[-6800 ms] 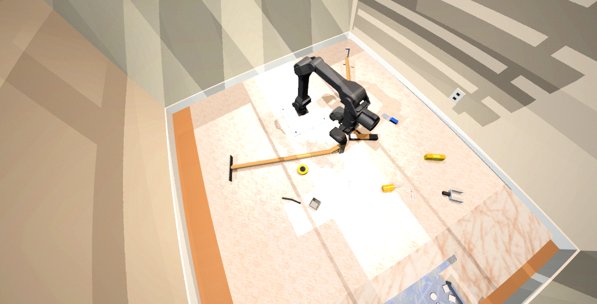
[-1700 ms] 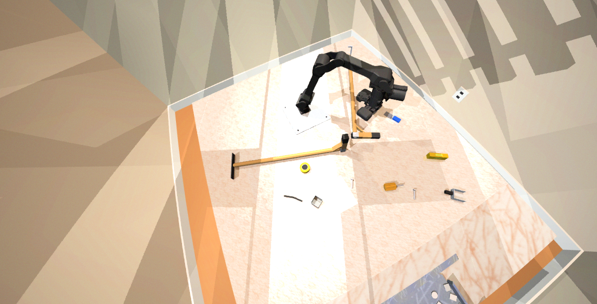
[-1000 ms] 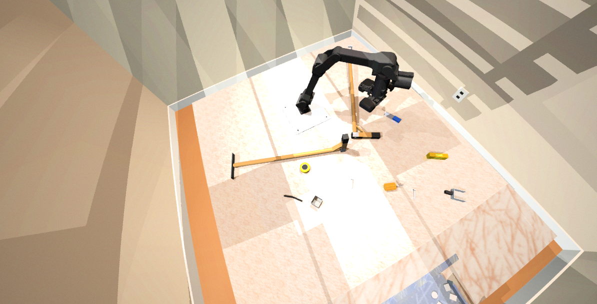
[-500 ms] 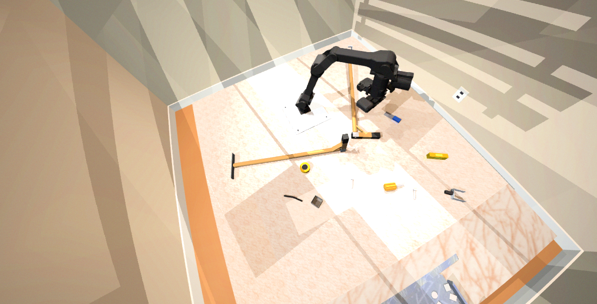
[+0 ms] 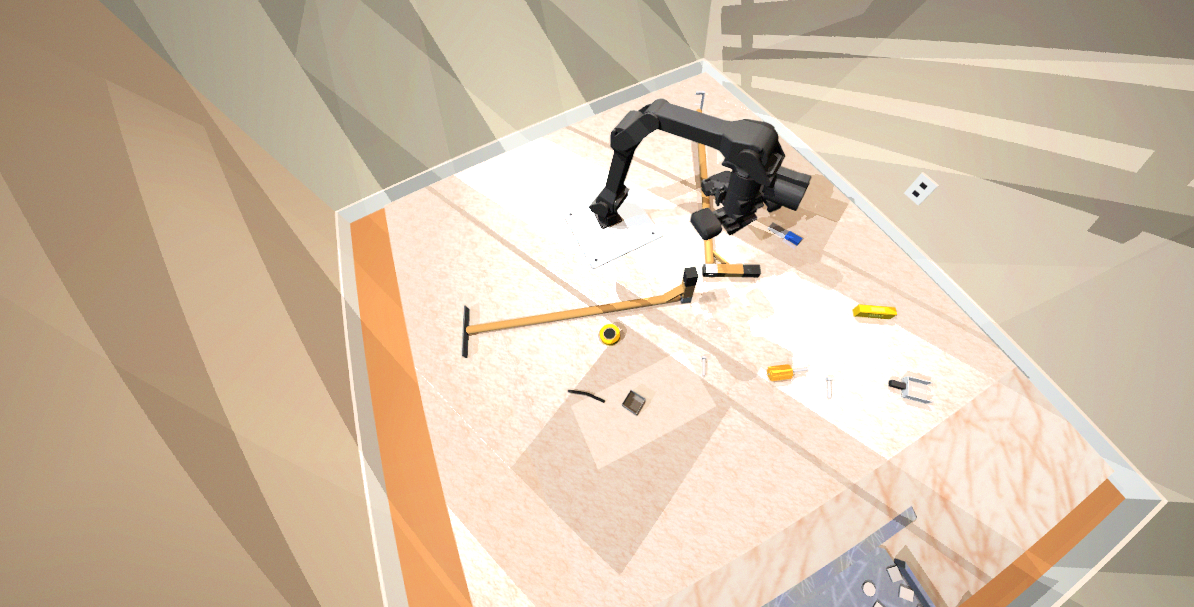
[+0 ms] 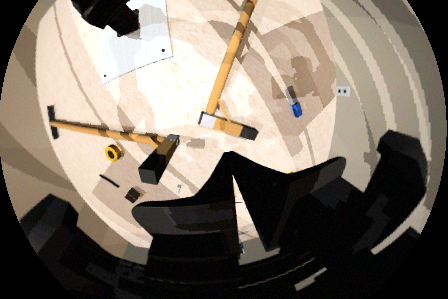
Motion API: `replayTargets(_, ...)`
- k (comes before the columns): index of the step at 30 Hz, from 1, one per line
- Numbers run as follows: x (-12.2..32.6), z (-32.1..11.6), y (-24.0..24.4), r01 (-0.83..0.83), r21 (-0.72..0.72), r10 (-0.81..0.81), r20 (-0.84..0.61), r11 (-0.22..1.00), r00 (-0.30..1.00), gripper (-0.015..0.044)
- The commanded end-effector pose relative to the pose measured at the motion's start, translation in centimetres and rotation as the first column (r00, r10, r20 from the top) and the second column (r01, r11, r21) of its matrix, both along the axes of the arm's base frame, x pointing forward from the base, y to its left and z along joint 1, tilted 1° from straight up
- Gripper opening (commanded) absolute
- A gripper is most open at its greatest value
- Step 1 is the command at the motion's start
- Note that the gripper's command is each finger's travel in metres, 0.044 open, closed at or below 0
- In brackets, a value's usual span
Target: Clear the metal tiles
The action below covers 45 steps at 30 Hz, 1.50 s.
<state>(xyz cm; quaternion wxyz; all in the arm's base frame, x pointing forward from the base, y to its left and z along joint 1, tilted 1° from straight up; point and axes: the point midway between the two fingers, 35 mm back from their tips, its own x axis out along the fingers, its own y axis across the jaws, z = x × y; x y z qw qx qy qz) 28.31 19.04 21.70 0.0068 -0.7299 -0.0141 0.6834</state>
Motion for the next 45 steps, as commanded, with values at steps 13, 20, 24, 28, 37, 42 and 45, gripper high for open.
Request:
replayTargets(13, 1.6, 0.1, -6.2, 0.280, 0.011, -0.280, -0.007, 0.960, 0.960, 0.0000)
replayTargets(20, 2.0, 0.1, -9.0, 0.399, 0.013, -0.399, -0.012, 0.917, 0.917, 0.0000)
replayTargets(24, 2.1, 0.1, -10.6, 0.465, 0.013, -0.465, -0.014, 0.885, 0.885, 0.0000)
replayTargets(28, 2.1, 0.0, -12.2, 0.528, 0.014, -0.528, -0.017, 0.849, 0.849, 0.0000)
replayTargets(37, 1.9, -0.1, -15.7, 0.660, 0.015, -0.659, -0.023, 0.751, 0.752, 0.0000)
replayTargets(42, 1.5, -0.1, -17.6, 0.725, 0.016, -0.725, -0.026, 0.688, 0.689, 0.0000)
replayTargets(45, 1.3, -0.2, -18.7, 0.762, 0.016, -0.761, -0.028, 0.648, 0.648, 0.0000)
